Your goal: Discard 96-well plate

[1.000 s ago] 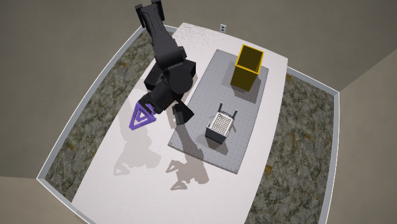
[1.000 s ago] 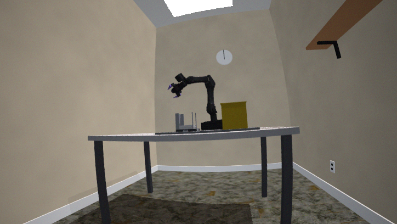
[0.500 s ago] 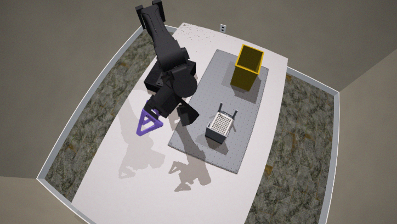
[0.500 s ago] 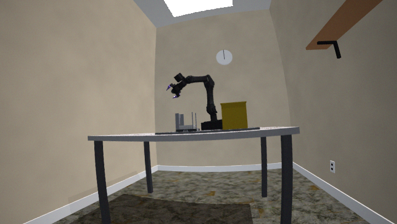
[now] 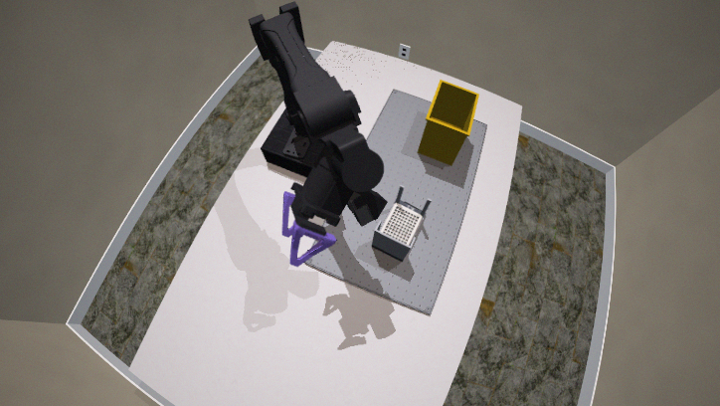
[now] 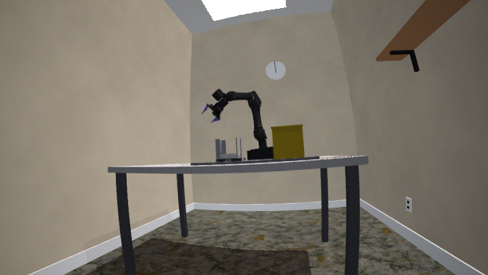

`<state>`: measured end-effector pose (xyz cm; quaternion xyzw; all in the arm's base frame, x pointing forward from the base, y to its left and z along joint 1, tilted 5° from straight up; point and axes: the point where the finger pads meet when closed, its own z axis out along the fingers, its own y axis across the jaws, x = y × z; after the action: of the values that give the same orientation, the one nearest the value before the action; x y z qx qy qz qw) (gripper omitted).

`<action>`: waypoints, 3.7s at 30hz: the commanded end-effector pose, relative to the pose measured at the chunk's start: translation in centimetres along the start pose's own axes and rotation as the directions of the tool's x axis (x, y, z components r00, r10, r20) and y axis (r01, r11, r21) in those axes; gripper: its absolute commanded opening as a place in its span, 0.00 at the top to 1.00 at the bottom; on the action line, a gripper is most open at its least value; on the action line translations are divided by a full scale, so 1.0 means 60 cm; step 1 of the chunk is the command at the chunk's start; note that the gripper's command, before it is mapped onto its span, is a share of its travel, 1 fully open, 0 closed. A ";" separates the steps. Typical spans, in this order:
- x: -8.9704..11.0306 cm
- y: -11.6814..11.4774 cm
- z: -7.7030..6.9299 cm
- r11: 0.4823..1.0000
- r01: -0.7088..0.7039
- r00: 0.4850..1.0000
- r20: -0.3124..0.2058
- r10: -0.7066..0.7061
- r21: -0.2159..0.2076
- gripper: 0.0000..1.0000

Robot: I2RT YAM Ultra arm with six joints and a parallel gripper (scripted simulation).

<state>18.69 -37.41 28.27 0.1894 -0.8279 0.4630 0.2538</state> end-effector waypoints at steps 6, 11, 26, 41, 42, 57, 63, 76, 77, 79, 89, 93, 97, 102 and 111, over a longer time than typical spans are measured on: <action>-0.074 -0.008 -0.020 0.992 0.128 0.980 0.152 -0.125 -0.011 0.00; -0.107 -0.004 -0.027 0.979 0.204 0.953 0.231 -0.195 -0.019 0.00; -0.208 0.021 -0.064 0.922 0.386 0.837 0.427 -0.341 -0.020 0.00; -0.288 0.060 -0.113 0.832 0.554 0.662 0.602 -0.447 0.009 0.00; -0.285 0.057 -0.116 0.837 0.548 0.665 0.601 -0.444 0.012 0.00; -0.351 0.114 -0.172 0.717 0.696 0.450 0.747 -0.490 0.051 0.00; -0.363 0.120 -0.191 0.681 0.728 0.371 0.791 -0.488 0.078 0.00; -0.381 0.149 -0.252 0.626 0.769 0.243 0.849 -0.470 0.126 0.00; -0.381 0.148 -0.252 0.627 0.769 0.244 0.849 -0.470 0.126 0.00; -0.381 0.150 -0.246 0.626 0.771 0.248 0.850 -0.464 0.117 0.00; -0.380 0.151 -0.242 0.626 0.772 0.251 0.851 -0.460 0.110 0.00; -0.380 0.151 -0.242 0.626 0.772 0.251 0.851 -0.460 0.110 0.00; -0.380 0.151 -0.242 0.626 0.772 0.251 0.851 -0.460 0.111 0.00; -0.380 0.151 -0.242 0.626 0.772 0.251 0.851 -0.460 0.111 0.00; -0.380 0.151 -0.242 0.626 0.772 0.251 0.851 -0.460 0.111 0.00</action>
<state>35.61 -18.83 13.91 0.6474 -0.7607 0.0257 0.0393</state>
